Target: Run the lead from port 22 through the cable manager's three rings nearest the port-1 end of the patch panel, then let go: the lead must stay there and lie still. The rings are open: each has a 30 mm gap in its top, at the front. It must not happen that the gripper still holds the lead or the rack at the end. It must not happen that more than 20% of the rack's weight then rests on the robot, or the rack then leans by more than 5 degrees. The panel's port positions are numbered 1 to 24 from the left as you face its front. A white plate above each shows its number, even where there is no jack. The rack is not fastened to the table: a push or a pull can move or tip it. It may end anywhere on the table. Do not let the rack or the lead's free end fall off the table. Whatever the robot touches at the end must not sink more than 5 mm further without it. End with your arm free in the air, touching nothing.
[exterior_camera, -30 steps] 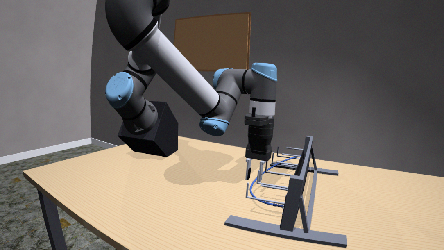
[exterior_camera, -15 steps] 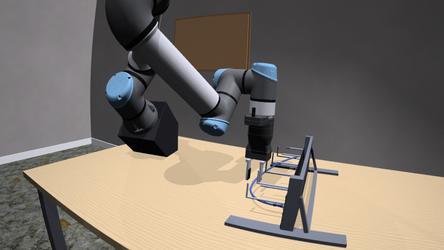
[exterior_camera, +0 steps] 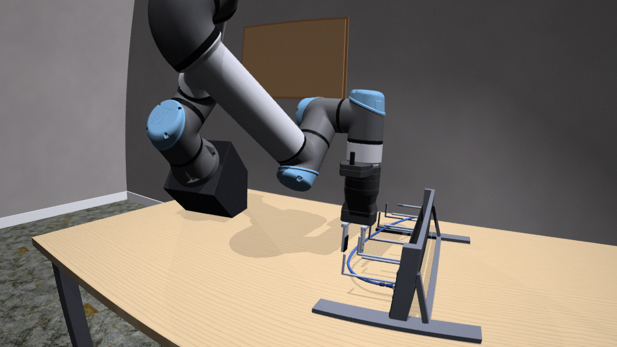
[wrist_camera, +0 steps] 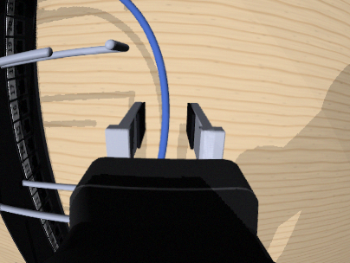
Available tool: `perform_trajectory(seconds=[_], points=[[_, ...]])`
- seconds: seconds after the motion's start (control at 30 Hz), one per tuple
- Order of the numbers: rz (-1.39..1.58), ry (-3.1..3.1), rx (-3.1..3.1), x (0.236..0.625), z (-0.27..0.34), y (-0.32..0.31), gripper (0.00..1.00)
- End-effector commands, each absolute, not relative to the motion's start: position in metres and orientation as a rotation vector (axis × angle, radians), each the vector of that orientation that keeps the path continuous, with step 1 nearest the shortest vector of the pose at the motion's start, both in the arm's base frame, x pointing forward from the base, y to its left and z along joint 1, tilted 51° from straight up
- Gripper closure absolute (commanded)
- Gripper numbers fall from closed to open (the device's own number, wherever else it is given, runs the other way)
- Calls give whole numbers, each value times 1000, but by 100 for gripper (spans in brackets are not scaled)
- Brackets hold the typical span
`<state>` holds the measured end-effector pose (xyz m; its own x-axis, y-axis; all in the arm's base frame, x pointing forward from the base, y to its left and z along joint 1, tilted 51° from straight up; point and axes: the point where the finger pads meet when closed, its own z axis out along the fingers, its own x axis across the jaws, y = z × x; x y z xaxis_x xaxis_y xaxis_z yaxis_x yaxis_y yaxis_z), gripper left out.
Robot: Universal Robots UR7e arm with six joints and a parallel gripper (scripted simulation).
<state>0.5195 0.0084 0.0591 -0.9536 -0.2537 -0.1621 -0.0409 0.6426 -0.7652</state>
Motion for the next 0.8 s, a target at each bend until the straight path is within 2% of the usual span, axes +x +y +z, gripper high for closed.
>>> perform_trajectory(seconds=[0.0, 0.77], points=[[-1205, 2608, -239, 520, 58, 8, 33], [-1205, 2608, -239, 524, 51, -1, 33]])
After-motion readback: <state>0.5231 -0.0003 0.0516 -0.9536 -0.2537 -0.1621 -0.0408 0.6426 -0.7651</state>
